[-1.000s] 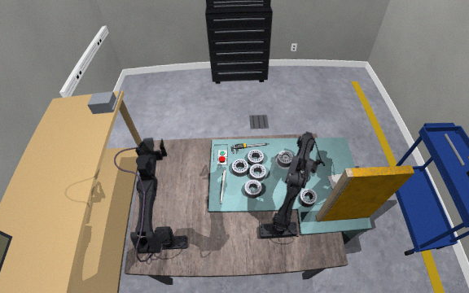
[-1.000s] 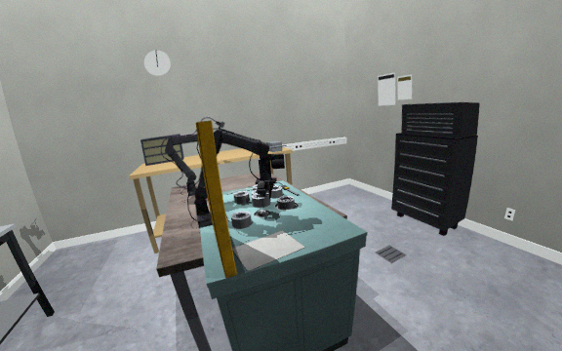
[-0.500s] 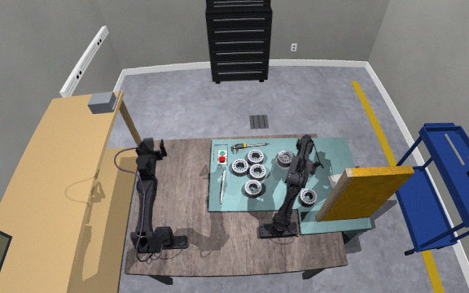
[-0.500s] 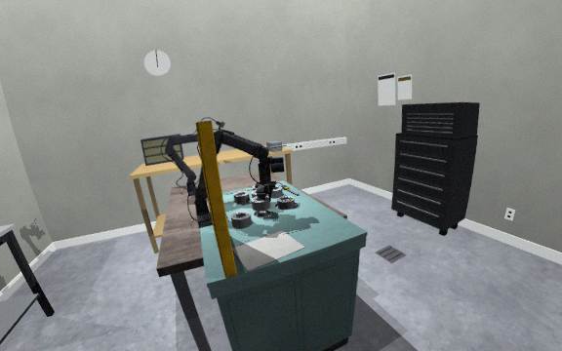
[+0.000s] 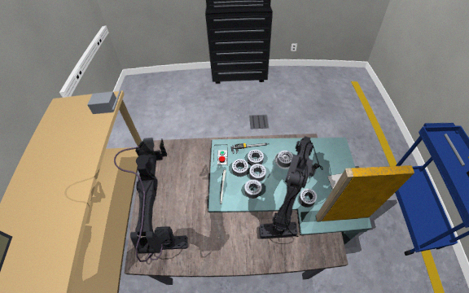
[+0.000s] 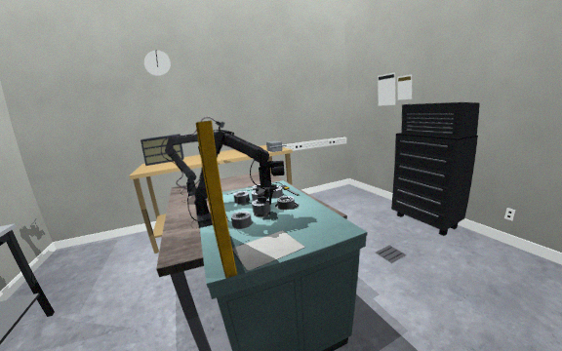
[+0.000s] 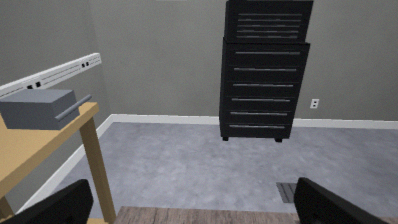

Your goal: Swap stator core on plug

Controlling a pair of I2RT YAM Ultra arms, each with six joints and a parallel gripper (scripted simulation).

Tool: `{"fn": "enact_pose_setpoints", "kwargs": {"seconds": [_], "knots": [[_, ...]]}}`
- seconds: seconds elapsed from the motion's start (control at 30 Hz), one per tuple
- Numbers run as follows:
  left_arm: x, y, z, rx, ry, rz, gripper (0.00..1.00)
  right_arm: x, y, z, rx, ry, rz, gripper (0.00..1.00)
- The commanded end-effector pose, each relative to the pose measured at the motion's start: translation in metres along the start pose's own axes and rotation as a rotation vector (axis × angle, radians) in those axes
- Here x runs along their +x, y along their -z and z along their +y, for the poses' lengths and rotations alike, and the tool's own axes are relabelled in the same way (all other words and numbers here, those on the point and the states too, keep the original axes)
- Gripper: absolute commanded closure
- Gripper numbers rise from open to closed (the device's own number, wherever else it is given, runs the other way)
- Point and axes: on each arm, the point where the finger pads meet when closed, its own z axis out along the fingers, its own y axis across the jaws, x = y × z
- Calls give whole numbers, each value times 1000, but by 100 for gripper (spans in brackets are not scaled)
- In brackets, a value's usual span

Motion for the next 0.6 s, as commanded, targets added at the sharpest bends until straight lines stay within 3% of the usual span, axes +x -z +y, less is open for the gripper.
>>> {"fn": "enact_pose_setpoints", "kwargs": {"seconds": [0.0,0.03,0.07,0.13,0.3,0.33,0.57], "knots": [[-30,12,2,-9,10,-78,0,-5,13,-3,-25,-10,-6,100],[-30,12,2,-9,10,-78,0,-5,15,1,-40,-10,-5,100],[-30,12,2,-9,10,-78,0,-6,-4,-1,22,-20,-11,100],[-30,12,2,-9,10,-78,0,-6,17,8,-47,-20,-8,100],[-30,12,2,-9,10,-78,0,-2,9,-2,-18,4,-3,100],[-30,12,2,-9,10,-78,0,-8,13,6,-33,-34,-4,61],[-30,12,2,-9,10,-78,0,-1,9,5,-20,-15,-5,61]]}}
